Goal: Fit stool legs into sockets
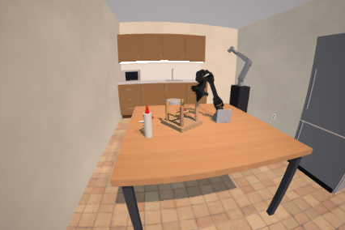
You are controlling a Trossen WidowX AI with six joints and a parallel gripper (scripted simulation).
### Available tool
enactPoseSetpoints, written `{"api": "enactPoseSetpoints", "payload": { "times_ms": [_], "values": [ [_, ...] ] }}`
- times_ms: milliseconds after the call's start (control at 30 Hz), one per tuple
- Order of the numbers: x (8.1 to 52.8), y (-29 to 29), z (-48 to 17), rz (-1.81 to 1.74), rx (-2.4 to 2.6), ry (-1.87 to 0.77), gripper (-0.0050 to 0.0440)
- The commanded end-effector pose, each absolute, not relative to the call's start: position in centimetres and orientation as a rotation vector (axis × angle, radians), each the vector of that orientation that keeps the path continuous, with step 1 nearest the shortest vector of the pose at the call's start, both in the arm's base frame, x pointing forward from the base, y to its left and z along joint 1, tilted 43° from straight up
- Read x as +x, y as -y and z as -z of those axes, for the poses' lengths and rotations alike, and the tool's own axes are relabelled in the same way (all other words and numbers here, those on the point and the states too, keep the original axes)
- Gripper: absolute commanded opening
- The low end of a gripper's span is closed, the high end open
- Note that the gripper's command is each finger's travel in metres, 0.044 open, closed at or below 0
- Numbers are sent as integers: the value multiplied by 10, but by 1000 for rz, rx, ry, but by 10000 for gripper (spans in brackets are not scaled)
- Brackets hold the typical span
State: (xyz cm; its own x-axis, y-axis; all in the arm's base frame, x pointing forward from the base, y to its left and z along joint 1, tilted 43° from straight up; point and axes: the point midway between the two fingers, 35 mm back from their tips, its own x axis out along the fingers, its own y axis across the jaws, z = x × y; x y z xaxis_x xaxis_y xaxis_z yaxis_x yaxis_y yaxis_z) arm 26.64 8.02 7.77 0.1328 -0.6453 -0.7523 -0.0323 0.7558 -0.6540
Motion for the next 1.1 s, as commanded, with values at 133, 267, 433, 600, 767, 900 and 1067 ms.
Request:
{"api": "enactPoseSetpoints", "payload": {
  "times_ms": [133,267,433,600,767,900,1067],
  "values": [
    [268,-91,-87,474,-597,-1373,0],
    [269,-95,-92,470,-594,-1369,0],
    [268,-92,-90,474,-601,-1372,0],
    [268,-92,-90,473,-601,-1371,120],
    [268,-92,-90,473,-601,-1371,240],
    [268,-92,-90,473,-601,-1371,336],
    [269,-95,-93,473,-601,-1371,408]
  ]
}}
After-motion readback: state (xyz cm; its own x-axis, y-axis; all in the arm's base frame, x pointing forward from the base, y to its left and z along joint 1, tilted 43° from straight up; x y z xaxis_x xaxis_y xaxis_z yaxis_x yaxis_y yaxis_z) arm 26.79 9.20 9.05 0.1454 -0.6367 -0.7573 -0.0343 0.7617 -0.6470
